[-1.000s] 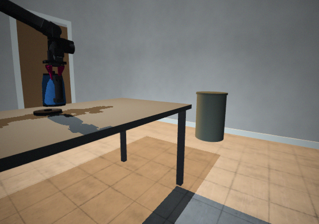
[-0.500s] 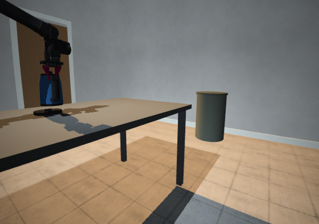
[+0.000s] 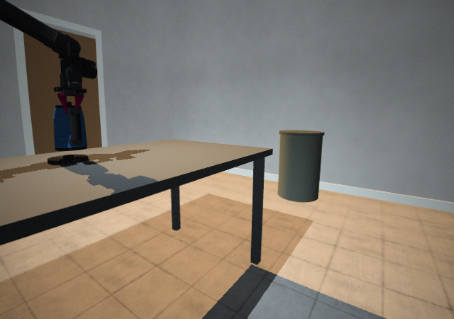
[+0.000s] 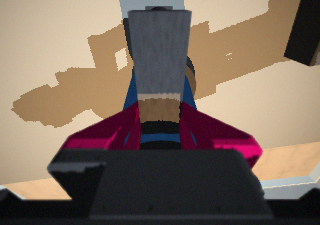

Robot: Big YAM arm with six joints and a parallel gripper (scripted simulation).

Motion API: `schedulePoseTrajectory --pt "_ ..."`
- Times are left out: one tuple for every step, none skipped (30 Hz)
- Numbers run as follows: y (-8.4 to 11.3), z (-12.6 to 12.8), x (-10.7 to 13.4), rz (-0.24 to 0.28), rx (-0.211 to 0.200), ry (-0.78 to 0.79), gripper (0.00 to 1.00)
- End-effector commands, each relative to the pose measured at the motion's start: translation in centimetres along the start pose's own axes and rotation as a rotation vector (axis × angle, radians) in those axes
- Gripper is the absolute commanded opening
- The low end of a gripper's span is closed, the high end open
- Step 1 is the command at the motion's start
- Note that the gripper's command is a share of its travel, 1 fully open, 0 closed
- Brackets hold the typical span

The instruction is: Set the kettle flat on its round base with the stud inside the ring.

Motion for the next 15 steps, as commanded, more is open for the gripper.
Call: schedulePoseTrajectory --pt "3.6 1.1 1.0 0.021 -0.094 -0.008 0.00" --pt "3.7 1.1 1.1 0.021 -0.096 -0.008 0.00" --pt "3.7 1.1 1.2 0.021 -0.096 -0.008 0.00" --pt "3.7 1.1 1.2 0.021 -0.096 -0.008 0.00" --pt "3.7 1.1 1.2 0.021 -0.096 -0.008 0.00" --pt "3.7 1.1 1.4 0.021 -0.096 -0.008 0.00" --pt "3.7 1.1 1.5 0.022 -0.096 -0.008 0.00" --pt "3.7 1.1 1.6 0.022 -0.096 -0.008 0.00" --pt "3.7 1.1 1.6 0.022 -0.096 -0.008 0.00" --pt "3.7 1.1 1.7 0.022 -0.096 -0.008 0.00" --pt "3.7 1.1 1.8 0.022 -0.096 -0.008 0.00" --pt "3.7 1.1 1.9 0.022 -0.096 -0.008 0.00" --pt "3.7 1.1 1.9 0.022 -0.096 -0.008 0.00" --pt "3.7 1.1 2.0 0.022 -0.096 -0.008 0.00" --pt "3.7 1.1 2.0 0.022 -0.096 -0.008 0.00"
Point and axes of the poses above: the point where the finger pads meet when closed, its own y axis back along the fingers, its own z axis across the jaws, x = y × z, the point moved 8 cm from there along y, back along the fingers, and after that the axes turned 10 degrees about y, right-handed, at the moved point
